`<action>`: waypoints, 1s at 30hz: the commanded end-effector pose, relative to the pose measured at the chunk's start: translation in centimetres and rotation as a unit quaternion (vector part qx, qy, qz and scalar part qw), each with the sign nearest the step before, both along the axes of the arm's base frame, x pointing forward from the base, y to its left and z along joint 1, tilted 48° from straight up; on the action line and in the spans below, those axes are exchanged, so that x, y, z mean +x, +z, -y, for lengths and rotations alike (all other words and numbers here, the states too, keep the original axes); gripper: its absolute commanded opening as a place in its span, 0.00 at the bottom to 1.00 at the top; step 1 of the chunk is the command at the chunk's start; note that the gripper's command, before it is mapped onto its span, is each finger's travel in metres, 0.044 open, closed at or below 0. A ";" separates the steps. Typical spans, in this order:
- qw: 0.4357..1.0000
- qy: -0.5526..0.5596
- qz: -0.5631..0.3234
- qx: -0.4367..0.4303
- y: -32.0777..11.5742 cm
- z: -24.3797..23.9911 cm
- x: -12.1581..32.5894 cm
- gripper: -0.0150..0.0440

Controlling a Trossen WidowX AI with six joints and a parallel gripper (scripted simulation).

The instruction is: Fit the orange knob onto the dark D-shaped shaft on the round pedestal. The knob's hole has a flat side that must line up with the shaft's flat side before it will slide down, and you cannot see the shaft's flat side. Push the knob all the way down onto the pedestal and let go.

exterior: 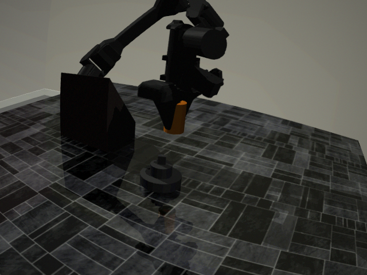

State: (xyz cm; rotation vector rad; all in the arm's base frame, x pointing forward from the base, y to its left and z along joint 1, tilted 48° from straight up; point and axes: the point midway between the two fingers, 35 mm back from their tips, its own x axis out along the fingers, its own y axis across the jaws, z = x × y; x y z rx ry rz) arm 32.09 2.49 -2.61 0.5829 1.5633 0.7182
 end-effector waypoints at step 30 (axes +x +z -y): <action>1.000 0.001 0.010 -0.001 -5.6 0.6 0.5 0.25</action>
